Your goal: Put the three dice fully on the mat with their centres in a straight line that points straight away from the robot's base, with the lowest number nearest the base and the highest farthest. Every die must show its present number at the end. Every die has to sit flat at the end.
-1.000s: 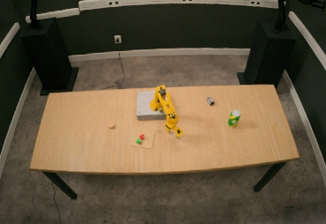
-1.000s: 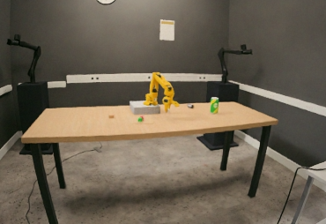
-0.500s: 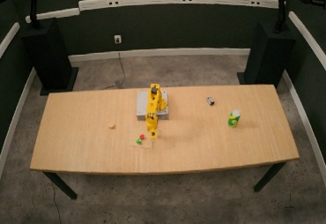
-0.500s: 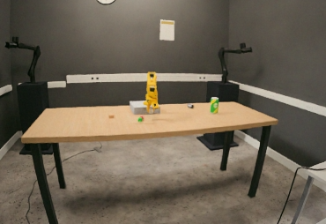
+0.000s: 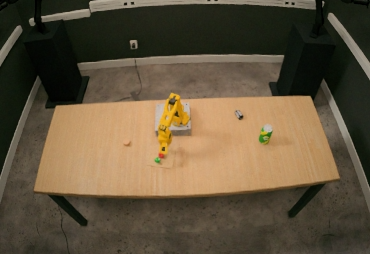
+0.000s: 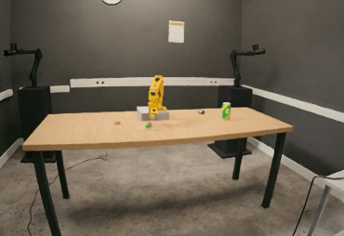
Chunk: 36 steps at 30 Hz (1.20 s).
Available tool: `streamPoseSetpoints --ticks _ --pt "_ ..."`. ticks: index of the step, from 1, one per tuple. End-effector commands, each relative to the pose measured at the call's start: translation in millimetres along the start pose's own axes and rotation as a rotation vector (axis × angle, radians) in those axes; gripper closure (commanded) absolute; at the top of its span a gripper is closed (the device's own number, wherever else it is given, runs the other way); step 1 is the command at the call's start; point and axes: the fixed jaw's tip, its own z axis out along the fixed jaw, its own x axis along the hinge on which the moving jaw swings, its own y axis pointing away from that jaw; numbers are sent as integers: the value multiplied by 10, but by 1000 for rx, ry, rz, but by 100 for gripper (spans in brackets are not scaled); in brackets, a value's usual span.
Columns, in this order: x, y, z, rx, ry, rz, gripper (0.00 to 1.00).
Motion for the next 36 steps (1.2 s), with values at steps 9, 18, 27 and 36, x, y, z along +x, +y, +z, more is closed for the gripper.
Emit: streamPoseSetpoints --ticks 9,18,27,36 --pt "10 -33 -36 8 -25 -2 100" --pt "9 -33 -35 8 -25 -2 100" --pt "9 -34 16 8 -25 -2 100" --pt "8 -34 27 8 -25 -2 100"
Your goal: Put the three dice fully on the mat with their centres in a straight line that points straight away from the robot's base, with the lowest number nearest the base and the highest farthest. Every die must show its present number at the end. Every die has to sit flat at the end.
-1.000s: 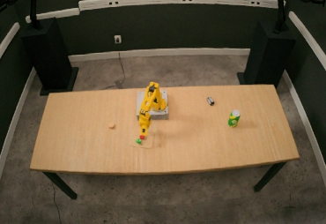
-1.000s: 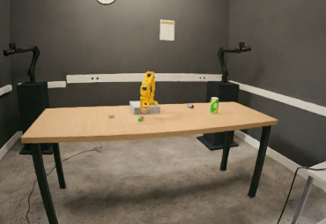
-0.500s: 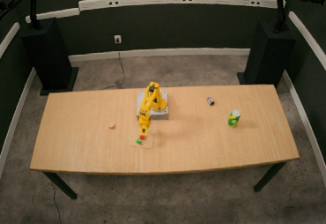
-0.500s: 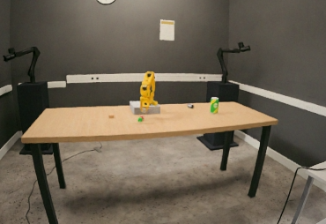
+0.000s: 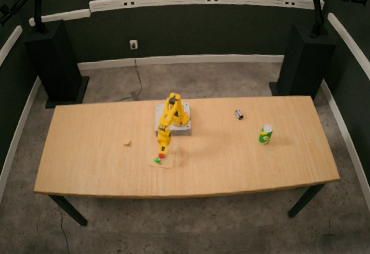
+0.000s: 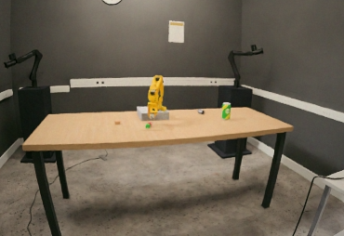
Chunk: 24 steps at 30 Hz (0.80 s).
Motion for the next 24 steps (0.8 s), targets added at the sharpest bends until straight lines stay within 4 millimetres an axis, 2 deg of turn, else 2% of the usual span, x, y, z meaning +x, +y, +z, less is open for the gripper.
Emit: streamPoseSetpoints --ticks 1,24 --pt "44 6 41 -8 20 -1 100" --pt "47 6 140 -8 20 -1 100"
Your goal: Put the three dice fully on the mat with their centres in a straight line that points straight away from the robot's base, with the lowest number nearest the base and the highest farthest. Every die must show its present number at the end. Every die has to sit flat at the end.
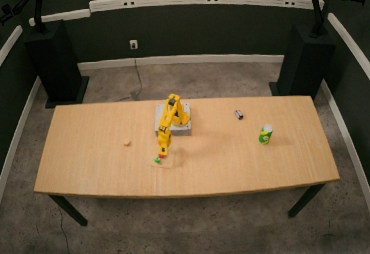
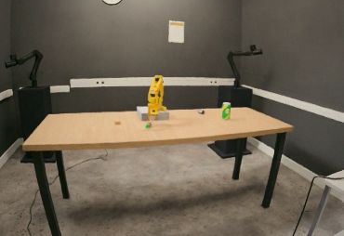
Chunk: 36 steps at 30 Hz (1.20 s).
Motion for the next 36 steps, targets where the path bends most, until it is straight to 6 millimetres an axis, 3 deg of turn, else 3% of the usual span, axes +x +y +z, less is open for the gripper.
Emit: streamPoseSetpoints --ticks 1,36 --pt "35 2 47 -6 13 -1 100" --pt "38 2 169 -6 13 -1 100"
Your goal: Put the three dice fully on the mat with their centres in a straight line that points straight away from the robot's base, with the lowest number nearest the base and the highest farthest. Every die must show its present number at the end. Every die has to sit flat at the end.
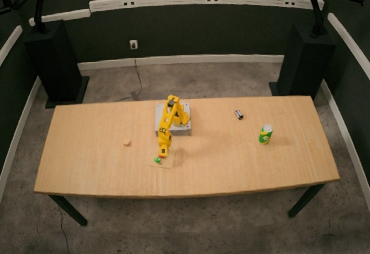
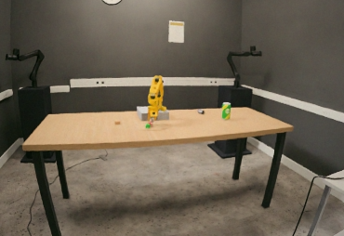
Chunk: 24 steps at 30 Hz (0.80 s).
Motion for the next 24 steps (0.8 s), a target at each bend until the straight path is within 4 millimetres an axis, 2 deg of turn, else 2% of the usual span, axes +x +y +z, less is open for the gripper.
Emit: streamPoseSetpoints --ticks 1,24 --pt "38 3 40 -6 14 -1 100" --pt "40 3 101 -6 14 -1 100"
